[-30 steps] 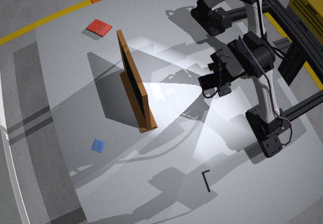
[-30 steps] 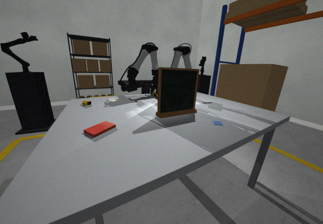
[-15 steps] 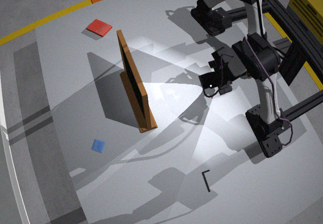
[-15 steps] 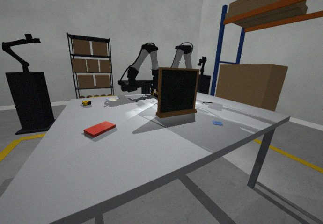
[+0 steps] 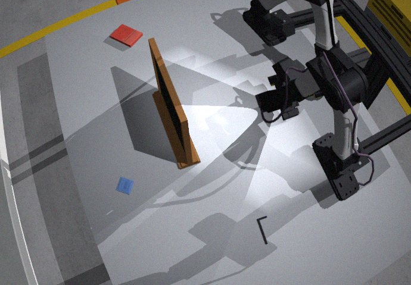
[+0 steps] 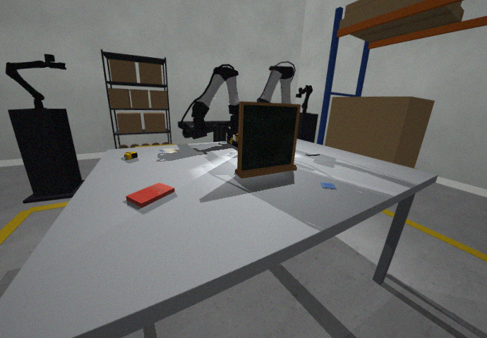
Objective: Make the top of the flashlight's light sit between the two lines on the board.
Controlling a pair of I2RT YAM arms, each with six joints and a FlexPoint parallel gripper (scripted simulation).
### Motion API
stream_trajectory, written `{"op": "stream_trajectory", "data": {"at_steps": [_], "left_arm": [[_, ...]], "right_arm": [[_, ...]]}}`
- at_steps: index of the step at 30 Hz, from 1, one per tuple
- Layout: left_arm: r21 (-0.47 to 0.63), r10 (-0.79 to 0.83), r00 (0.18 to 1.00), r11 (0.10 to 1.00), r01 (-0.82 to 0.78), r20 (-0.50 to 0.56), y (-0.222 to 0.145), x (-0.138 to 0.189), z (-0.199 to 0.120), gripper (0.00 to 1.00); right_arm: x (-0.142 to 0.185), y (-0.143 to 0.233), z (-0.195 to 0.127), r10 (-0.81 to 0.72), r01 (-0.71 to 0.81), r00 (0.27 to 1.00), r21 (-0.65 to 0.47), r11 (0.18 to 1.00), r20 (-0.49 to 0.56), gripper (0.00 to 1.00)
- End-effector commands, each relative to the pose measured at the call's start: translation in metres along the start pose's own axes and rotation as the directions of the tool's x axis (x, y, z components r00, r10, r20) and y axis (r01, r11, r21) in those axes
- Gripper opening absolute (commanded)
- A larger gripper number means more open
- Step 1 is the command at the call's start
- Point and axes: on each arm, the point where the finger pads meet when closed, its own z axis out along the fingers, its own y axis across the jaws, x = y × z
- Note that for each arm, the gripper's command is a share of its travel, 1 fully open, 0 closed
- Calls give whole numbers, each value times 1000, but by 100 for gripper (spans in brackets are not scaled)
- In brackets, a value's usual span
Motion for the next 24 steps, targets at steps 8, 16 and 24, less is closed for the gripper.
{"op": "stream_trajectory", "data": {"at_steps": [8, 16, 24], "left_arm": [[-21, -2, 1000, 1000, 3, 6, 3, -1, -5, 100], [-4, 0, 1000, 1000, 0, 9, -5, -2, -6, 100], [-78, 13, 1000, 997, -13, 2, 4, 4, 3, 100]], "right_arm": [[5, 3, 5, 27, -27, 1000, -14, 1000, -11, 30], [5, 3, 5, 27, -27, 1000, -14, 1000, -11, 30], [5, 3, 5, 27, -27, 1000, -14, 1000, -11, 30]]}}
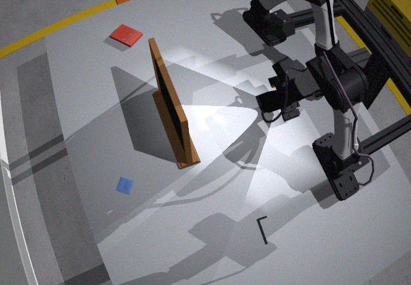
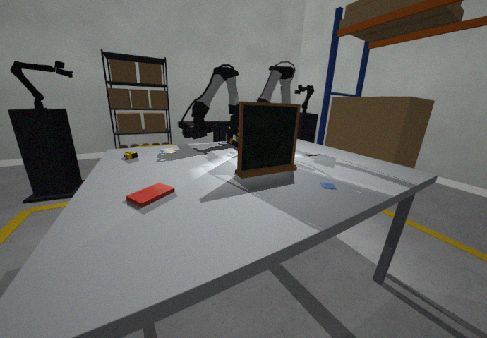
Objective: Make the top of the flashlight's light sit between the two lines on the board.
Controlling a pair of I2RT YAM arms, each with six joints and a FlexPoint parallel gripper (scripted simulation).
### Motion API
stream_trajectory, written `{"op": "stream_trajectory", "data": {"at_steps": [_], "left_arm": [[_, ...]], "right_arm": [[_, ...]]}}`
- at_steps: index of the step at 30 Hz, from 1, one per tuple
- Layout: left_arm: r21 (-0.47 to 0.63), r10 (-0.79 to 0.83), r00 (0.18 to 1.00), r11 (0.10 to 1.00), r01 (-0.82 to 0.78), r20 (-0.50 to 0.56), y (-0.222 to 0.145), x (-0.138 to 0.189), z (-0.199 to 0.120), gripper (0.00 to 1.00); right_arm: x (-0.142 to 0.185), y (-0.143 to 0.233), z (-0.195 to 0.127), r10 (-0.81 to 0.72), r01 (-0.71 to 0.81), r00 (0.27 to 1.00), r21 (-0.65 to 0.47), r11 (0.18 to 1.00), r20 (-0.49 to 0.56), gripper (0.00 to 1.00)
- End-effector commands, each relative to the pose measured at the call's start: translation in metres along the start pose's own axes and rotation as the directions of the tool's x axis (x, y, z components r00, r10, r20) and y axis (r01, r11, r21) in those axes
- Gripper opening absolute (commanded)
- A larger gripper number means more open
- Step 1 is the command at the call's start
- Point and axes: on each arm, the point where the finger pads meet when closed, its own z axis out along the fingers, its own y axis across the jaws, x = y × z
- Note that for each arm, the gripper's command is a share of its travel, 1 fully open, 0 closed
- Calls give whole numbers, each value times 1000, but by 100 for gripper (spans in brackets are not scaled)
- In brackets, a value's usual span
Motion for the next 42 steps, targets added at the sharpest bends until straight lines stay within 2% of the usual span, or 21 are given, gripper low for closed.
{"op": "stream_trajectory", "data": {"at_steps": [1, 2, 4, 9, 10, 11, 13, 18, 19, 21, 22, 24, 28, 31, 35, 42], "left_arm": [[-74, 9, 1000, 997, -8, 3, 0, 3, 4, 100], [-115, 5, 1000, 993, -5, 1, 3, 3, 5, 100], [-115, 5, 1000, 993, -5, 1, 3, 3, 5, 100], [-353, 6, 1000, 936, -7, -4, 14, 5, 4, 100], [-311, -5, 1000, 950, 2, -10, 13, 3, 7, 100], [-250, 6, 1000, 968, -7, -2, -6, 4, 11, 100], [-286, 8, 1000, 958, -8, -1, -8, 5, 11, 100], [-507, 14, 1000, 862, -8, 7, 4, 4, -2, 100], [-468, -9, 1000, 884, 8, 0, 4, 0, 4, 100], [-468, -9, 1000, 884, 8, 0, 4, 0, 4, 100], [-411, 0, 1000, 911, -1, -2, -13, 4, 10, 100], [-439, 19, 1000, 898, -14, 6, -16, 6, 9, 100], [-580, 24, 1000, 814, -12, 14, -5, 4, -5, 100], [-564, -2, 1000, 825, 12, 18, -12, -3, 2, 100], [-511, 4, 1000, 859, -7, -6, -24, 8, 10, 100], [-529, -12, 1000, 848, 6, -9, -6, 2, 21, 100]], "right_arm": [[5, 3, 5, 27, -27, 1000, -14, 1000, -11, 30], [5, 3, 5, 27, -27, 1000, -14, 1000, -11, 30], [5, 3, 5, 27, -27, 1000, -14, 1000, -11, 30], [5, 3, 5, 27, -27, 1000, -14, 1000, -11, 30], [5, 3, 5, 27, -27, 1000, -14, 1000, -11, 30], [5, 3, 5, 27, -27, 1000, -14, 1000, -11, 30], [5, 3, 5, 27, -27, 1000, -14, 1000, -11, 30], [5, 3, 5, 27, -27, 1000, -14, 1000, -11, 30], [5, 3, 5, 27, -27, 1000, -14, 1000, -11, 30], [5, 3, 5, 27, -27, 1000, -14, 1000, -11, 30], [5, 3, 5, 27, -27, 1000, -14, 1000, -11, 30], [5, 3, 5, 27, -27, 1000, -14, 1000, -11, 30], [5, 3, 5, 27, -27, 1000, -14, 1000, -11, 30], [5, 3, 5, 27, -27, 1000, -14, 1000, -11, 30], [5, 3, 5, 27, -27, 1000, -14, 1000, -11, 30], [5, 3, 5, 27, -27, 1000, -14, 1000, -11, 30]]}}
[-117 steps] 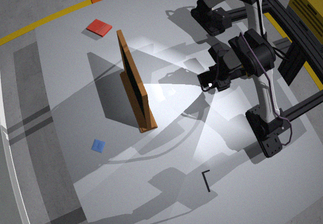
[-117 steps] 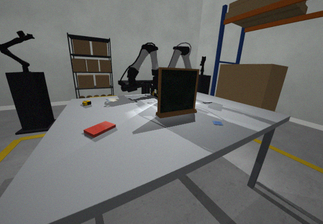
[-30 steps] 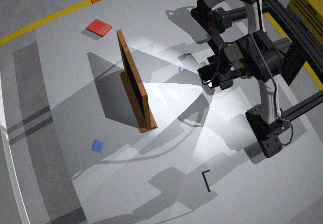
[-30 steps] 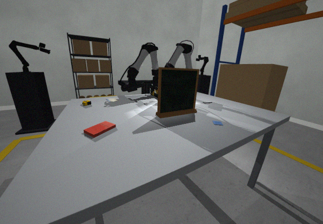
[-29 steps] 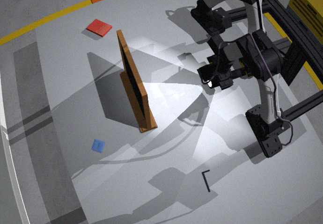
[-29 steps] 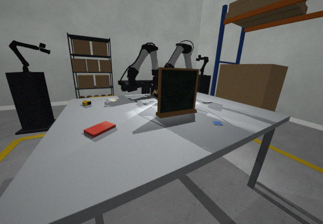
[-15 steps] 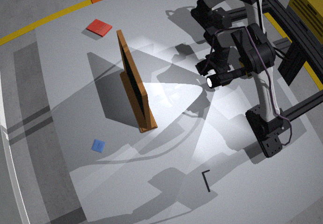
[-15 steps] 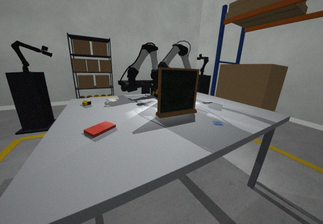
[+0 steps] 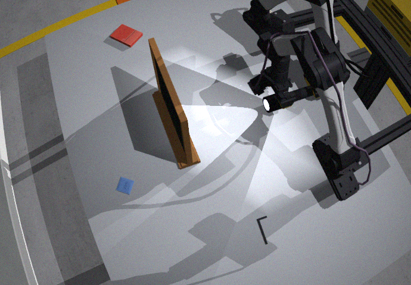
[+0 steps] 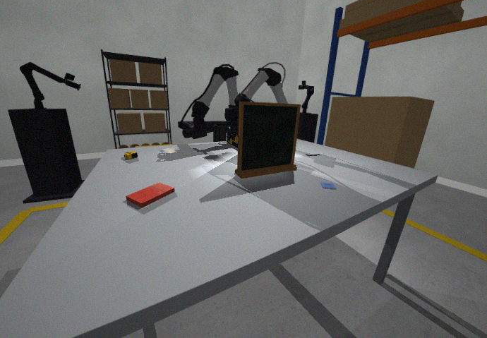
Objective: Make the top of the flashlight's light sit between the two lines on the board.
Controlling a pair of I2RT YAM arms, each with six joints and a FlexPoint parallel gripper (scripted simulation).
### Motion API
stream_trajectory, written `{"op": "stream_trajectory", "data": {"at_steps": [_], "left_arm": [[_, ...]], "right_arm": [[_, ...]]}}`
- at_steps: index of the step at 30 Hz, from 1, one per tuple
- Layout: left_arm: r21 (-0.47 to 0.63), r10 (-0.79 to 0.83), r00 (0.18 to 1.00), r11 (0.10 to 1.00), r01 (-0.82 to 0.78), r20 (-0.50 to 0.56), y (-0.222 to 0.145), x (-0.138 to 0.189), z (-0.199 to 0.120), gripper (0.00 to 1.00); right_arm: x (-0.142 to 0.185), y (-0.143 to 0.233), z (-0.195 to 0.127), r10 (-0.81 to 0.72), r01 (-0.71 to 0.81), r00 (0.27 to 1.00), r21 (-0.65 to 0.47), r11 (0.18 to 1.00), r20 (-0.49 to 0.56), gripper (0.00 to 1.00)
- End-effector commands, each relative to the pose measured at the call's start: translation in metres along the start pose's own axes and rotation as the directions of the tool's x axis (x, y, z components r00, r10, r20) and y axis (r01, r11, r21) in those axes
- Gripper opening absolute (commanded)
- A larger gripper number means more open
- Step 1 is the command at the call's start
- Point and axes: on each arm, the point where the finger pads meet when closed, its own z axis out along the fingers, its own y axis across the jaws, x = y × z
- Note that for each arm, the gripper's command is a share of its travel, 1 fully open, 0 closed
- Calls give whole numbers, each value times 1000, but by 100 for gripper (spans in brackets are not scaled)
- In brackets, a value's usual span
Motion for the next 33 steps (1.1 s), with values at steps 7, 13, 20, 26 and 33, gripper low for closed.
{"op": "stream_trajectory", "data": {"at_steps": [7, 13, 20, 26, 33], "left_arm": [[-28, 0, 1000, 1000, 0, 0, 6, -2, 29, 100], [-25, 1, 1000, 1000, 0, 6, 6, -3, 35, 100], [-25, 2, 1000, 1000, -2, 3, 6, -3, 47, 100], [-25, 3, 1000, 1000, -2, 5, 6, -3, 57, 100], [-19, 8, 1000, 1000, -8, 5, 3, -1, 57, 100]], "right_arm": [[5, 3, 5, 27, -27, 1000, -14, 1000, -11, 30], [5, 3, 5, 27, -27, 1000, -14, 1000, -11, 30], [5, 3, 5, 27, -27, 1000, -14, 1000, -11, 30], [5, 3, 5, 27, -27, 1000, -14, 1000, -11, 30], [5, 3, 5, 27, -27, 1000, -14, 1000, -11, 30]]}}
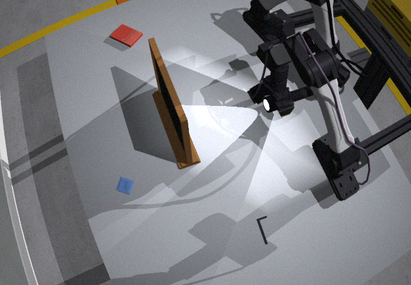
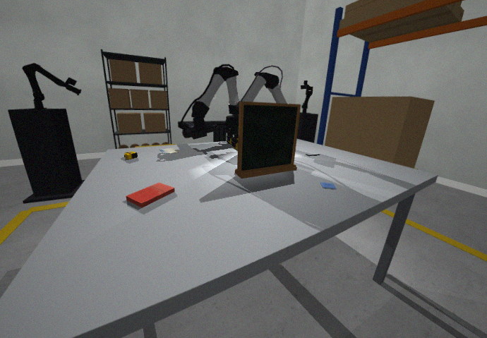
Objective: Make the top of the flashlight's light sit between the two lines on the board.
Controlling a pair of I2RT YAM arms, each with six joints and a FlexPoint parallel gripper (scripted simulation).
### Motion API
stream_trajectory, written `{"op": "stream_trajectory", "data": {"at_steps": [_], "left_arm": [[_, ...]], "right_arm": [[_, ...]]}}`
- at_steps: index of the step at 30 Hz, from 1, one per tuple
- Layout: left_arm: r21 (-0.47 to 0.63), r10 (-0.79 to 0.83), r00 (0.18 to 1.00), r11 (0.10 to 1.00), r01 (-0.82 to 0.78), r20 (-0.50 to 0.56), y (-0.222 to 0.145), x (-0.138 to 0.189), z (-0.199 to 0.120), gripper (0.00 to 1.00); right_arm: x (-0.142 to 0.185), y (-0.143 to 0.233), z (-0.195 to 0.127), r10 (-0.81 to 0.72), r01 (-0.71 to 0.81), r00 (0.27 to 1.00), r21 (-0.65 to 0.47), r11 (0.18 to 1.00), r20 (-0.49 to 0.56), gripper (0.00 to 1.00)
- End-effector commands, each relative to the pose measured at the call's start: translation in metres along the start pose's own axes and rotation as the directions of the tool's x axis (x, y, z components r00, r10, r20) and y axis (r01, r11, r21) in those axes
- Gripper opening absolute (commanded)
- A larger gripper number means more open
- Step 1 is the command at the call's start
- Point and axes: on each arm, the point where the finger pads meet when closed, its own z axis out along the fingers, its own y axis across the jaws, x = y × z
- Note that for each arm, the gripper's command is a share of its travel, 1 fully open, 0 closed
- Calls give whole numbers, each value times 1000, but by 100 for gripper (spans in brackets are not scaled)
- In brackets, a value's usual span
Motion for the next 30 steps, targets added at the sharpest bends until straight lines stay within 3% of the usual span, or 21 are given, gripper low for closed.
{"op": "stream_trajectory", "data": {"at_steps": [1, 2, 3, 11, 12, 14, 16, 28, 30], "left_arm": [[-18, 5, 1000, 1000, -5, 5, 3, -1, 13, 100], [-18, 5, 1000, 1000, -5, 5, 3, -1, 13, 100], [-22, 4, 1000, 1000, -4, 6, 5, -1, 13, 50], [-26, 4, 1000, 1000, -4, 2, 6, -1, 13, 50], [50, -11, 1000, 999, 11, -1, -4, -6, -9, 50], [50, -11, 1000, 999, 11, -1, -4, -6, -9, 50], [126, -13, 1000, 992, 14, -9, -14, -6, -10, 50], [266, -8, 1000, 964, 9, -5, -13, -6, -12, 50], [219, -9, 1000, 976, 8, 4, -2, -7, -10, 50]], "right_arm": [[5, 3, 5, 27, -27, 1000, -14, 1000, -11, 30], [5, 3, 5, 27, -27, 1000, -14, 1000, -11, 30], [5, 3, 5, 27, -27, 1000, -14, 1000, -11, 30], [5, 4, 5, 26, -27, 1000, -17, 1000, -13, 30], [5, 4, 5, 26, -27, 1000, -17, 1000, -13, 30], [5, 4, 5, 26, -27, 1000, -17, 1000, -13, 30], [5, 4, 4, 26, -26, 1000, -20, 999, -14, 30], [6, 5, 4, 26, -26, 1000, -22, 999, -15, 30], [6, 5, 4, 26, -26, 1000, -22, 999, -15, 30]]}}
